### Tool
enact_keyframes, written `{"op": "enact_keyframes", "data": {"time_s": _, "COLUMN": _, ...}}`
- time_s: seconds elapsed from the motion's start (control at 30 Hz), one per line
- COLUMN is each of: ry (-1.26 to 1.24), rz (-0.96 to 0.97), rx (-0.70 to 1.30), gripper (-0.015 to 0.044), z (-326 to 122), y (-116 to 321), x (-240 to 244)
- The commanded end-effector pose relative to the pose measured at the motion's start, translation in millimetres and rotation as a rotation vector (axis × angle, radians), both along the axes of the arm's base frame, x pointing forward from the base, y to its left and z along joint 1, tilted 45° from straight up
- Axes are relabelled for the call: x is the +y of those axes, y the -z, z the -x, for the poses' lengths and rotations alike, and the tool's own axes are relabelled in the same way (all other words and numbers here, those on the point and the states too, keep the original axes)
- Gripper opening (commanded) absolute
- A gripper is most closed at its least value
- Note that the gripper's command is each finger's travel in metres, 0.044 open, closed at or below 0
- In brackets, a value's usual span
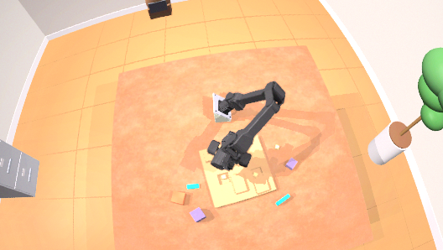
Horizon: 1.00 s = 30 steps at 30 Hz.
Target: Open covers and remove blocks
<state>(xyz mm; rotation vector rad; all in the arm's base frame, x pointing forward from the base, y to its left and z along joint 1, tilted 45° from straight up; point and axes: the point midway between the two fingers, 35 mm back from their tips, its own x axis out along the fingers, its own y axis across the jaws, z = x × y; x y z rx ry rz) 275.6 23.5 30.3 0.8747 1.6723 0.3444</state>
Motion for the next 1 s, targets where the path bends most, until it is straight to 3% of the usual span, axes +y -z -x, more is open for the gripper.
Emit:
{"op": "enact_keyframes", "data": {"time_s": 0.0, "ry": 0.005, "rz": -0.005, "rx": 0.003, "gripper": 0.0144, "z": 0, "y": 1, "x": 1}}
{"op": "enact_keyframes", "data": {"time_s": 0.97, "ry": 0.005, "rz": -0.006, "rx": 0.003, "gripper": 0.0144, "z": 1, "y": 16, "x": 16}}
